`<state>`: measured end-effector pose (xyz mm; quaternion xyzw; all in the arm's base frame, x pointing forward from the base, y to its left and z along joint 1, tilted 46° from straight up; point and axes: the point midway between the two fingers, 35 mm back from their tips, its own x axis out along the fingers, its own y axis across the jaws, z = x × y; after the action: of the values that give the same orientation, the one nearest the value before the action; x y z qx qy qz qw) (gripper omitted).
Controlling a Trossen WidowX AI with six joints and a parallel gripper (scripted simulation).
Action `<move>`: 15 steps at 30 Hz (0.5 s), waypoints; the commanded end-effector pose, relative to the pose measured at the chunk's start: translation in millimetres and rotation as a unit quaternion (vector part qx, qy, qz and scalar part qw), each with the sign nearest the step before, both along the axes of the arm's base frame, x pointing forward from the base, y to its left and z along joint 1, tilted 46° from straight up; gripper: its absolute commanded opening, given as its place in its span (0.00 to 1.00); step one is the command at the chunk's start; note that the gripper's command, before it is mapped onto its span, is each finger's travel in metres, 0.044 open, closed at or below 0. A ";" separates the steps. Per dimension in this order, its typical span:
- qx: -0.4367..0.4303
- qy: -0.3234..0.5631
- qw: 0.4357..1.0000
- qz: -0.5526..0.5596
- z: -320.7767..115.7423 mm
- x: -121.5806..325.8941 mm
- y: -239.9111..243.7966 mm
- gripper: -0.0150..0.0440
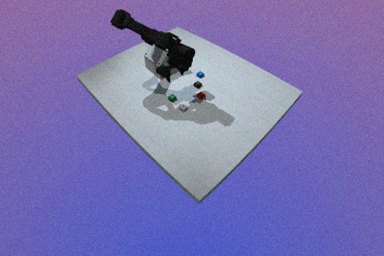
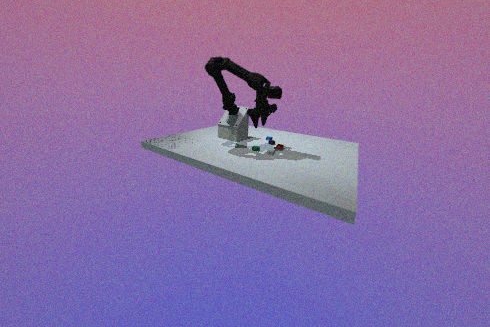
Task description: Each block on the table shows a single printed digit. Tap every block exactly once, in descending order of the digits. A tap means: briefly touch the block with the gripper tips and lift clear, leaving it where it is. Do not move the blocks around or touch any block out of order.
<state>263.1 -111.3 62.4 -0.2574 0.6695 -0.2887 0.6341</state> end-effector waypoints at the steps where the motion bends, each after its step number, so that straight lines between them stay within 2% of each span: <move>1: 0.010 0.004 1.000 0.006 -36.3 12.8 36.1 0.93; 8: 0.002 0.005 1.000 0.003 -109.0 10.1 105.7 0.93; 15: 0.002 0.005 1.000 0.003 -110.8 9.5 107.3 0.93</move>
<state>269.9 -6.9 -46.5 -0.2668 0.6756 -0.2805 0.6275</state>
